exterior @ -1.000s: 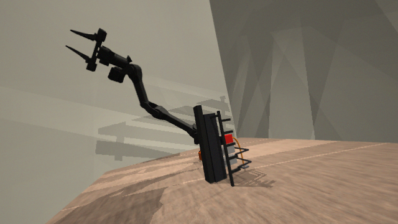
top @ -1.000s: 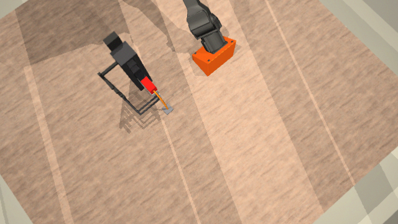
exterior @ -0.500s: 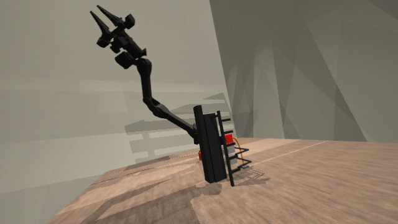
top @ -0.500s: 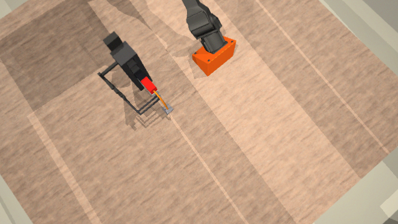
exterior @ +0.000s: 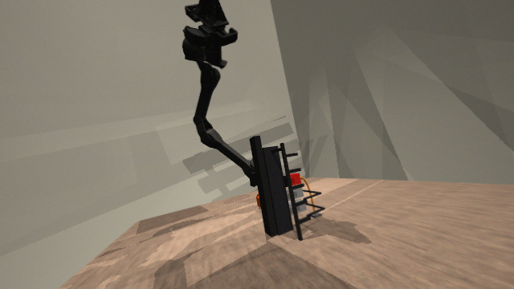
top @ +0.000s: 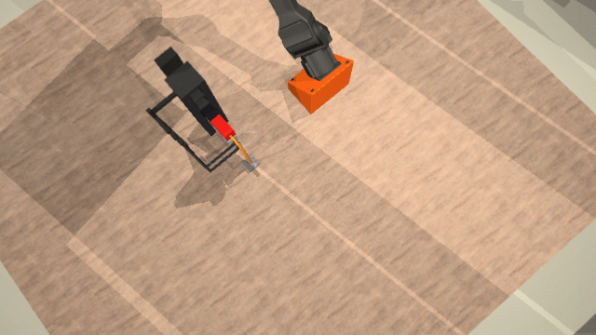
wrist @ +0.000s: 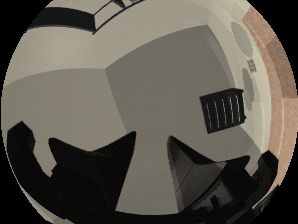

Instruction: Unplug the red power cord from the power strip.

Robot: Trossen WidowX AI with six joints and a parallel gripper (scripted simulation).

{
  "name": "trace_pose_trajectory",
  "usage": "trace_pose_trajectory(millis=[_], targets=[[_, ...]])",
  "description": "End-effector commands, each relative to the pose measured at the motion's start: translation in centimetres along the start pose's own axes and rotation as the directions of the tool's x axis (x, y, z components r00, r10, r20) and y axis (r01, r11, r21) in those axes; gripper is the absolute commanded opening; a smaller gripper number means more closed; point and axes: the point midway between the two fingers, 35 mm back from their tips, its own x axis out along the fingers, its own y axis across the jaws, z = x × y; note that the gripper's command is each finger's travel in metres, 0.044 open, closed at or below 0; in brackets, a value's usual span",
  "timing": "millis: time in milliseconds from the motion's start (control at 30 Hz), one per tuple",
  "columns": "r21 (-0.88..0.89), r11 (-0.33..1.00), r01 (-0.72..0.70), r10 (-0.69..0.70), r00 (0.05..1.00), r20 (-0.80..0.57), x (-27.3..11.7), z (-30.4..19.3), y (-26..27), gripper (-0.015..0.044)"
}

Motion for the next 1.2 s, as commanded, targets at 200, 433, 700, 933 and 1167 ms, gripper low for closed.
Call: trace_pose_trajectory(millis=[200, 433, 700, 933, 1167], targets=[[-0.688, 0.694, 0.213, -0.405, 0.905, -0.129, 0.6, -7.1, -15.4, 0.016], [-0.966, 0.251, 0.069, -0.684, 0.719, -0.126, -2.4, -9.4, -26.6, 0.016], [-0.907, -0.156, -0.391, -0.922, 0.387, -0.008, -9.2, -8.8, -38.2, 0.016], [-0.547, -0.133, -0.826, -0.982, 0.037, 0.183, -17.3, -5.6, -45.4, 0.016], [-0.1, 0.274, -0.957, -0.861, -0.29, 0.419, -25.7, -0.8, -48.4, 0.016]])
